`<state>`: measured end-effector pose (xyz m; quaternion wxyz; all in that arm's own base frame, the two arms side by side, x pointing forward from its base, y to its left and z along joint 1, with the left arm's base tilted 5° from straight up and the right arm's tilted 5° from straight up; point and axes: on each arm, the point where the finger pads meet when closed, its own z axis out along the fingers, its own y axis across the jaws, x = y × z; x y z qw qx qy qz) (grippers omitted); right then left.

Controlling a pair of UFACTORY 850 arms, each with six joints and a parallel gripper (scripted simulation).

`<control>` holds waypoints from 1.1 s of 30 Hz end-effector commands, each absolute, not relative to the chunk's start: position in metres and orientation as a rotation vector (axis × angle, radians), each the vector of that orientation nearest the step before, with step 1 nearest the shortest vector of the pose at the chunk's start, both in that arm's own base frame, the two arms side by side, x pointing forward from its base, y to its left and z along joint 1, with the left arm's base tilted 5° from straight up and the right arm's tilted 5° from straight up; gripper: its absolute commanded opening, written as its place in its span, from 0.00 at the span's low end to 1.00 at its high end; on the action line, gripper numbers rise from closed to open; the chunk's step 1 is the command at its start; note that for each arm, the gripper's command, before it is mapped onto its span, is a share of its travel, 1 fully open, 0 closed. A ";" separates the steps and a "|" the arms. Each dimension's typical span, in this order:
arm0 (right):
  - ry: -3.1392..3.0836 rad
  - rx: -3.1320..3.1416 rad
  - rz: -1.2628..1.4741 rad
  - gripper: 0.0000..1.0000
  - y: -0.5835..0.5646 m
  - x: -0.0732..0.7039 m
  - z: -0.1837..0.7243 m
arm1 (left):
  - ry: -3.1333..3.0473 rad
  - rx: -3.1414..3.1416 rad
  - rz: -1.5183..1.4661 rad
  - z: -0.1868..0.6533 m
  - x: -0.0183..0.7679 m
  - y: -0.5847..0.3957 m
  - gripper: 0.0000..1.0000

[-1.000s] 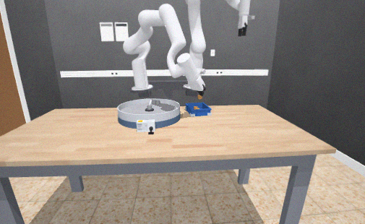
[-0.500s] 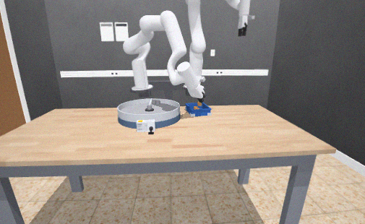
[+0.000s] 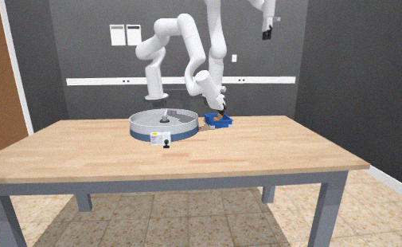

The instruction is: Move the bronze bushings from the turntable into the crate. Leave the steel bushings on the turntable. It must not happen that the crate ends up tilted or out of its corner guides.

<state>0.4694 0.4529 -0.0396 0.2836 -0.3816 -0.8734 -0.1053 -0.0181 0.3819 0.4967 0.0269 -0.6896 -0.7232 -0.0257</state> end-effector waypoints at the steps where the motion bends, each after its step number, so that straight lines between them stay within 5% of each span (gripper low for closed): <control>1: -2.338 -1.021 -0.284 0.00 0.453 0.470 -0.039 | -2.233 -2.129 -0.082 0.498 -0.018 0.382 1.00; 33: -2.338 -1.021 -0.284 0.00 0.451 0.472 -0.074 | -2.233 -2.129 -0.082 0.498 -0.018 0.382 1.00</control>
